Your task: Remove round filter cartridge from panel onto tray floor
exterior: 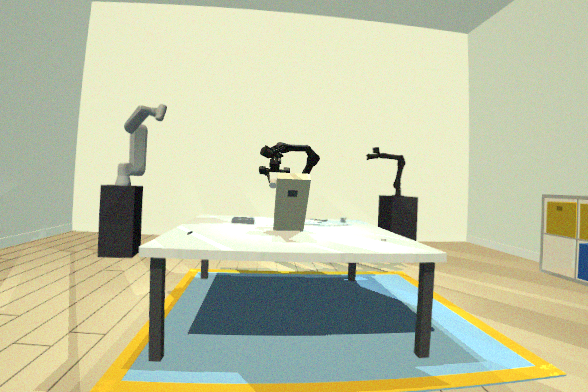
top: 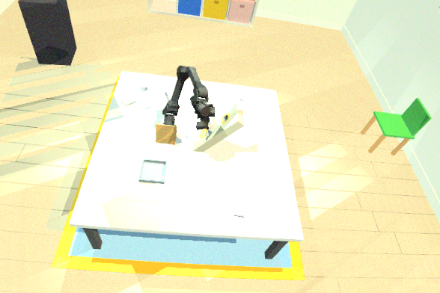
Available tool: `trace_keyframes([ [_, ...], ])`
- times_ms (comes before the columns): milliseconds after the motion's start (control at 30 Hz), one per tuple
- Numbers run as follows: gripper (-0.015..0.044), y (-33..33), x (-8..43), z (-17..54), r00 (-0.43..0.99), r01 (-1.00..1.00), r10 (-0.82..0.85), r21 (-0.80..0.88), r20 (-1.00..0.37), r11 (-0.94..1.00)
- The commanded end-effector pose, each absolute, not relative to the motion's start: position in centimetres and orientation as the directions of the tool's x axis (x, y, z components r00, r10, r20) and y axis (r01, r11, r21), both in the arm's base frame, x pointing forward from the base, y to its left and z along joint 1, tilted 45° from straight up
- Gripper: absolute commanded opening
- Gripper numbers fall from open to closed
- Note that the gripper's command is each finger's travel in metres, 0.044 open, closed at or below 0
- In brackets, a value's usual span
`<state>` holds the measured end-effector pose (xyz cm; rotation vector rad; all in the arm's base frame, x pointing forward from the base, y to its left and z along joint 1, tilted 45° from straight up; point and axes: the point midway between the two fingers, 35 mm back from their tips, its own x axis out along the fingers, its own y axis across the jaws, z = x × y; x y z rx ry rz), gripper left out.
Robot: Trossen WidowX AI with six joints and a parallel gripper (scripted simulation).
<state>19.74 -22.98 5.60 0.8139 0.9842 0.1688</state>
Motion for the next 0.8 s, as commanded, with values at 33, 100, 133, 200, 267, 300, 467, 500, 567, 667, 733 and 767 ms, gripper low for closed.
trace_keyframes([
  [33, 0.0000, -24.7, 17.3, 3.0, 0.519, 0.408, 0.420, 0.647, -0.745, 0.644],
  [100, 0.0000, -25.4, 16.2, 1.9, 0.495, 0.487, 0.394, 0.623, -0.774, 0.612],
  [133, 0.0000, -25.8, 15.6, 1.4, 0.482, 0.527, 0.382, 0.610, -0.788, 0.593],
  [200, 0.0000, -26.5, 14.5, 0.4, 0.456, 0.602, 0.358, 0.579, -0.815, 0.550],
  [267, 0.0000, -27.2, 13.3, -0.6, 0.428, 0.673, 0.334, 0.543, -0.840, 0.502],
  [300, 0.0000, -27.6, 12.7, -1.1, 0.413, 0.707, 0.323, 0.523, -0.852, 0.476],
  [467, 0.0000, -29.1, 9.6, -3.4, 0.334, 0.852, 0.266, 0.411, -0.904, 0.326],
  [500, 0.0000, -29.4, 8.9, -3.8, 0.317, 0.875, 0.255, 0.386, -0.913, 0.292],
  [567, 0.0000, -29.9, 7.6, -4.7, 0.282, 0.916, 0.234, 0.334, -0.930, 0.222],
  [667, 0.0000, -30.2, 6.6, -5.3, 0.256, 0.941, 0.219, 0.295, -0.942, 0.168],
  [733, 0.0000, -30.2, 6.6, -5.3, 0.256, 0.941, 0.219, 0.295, -0.942, 0.168],
  [767, 0.0000, -30.2, 6.6, -5.3, 0.256, 0.941, 0.219, 0.295, -0.942, 0.168],
])
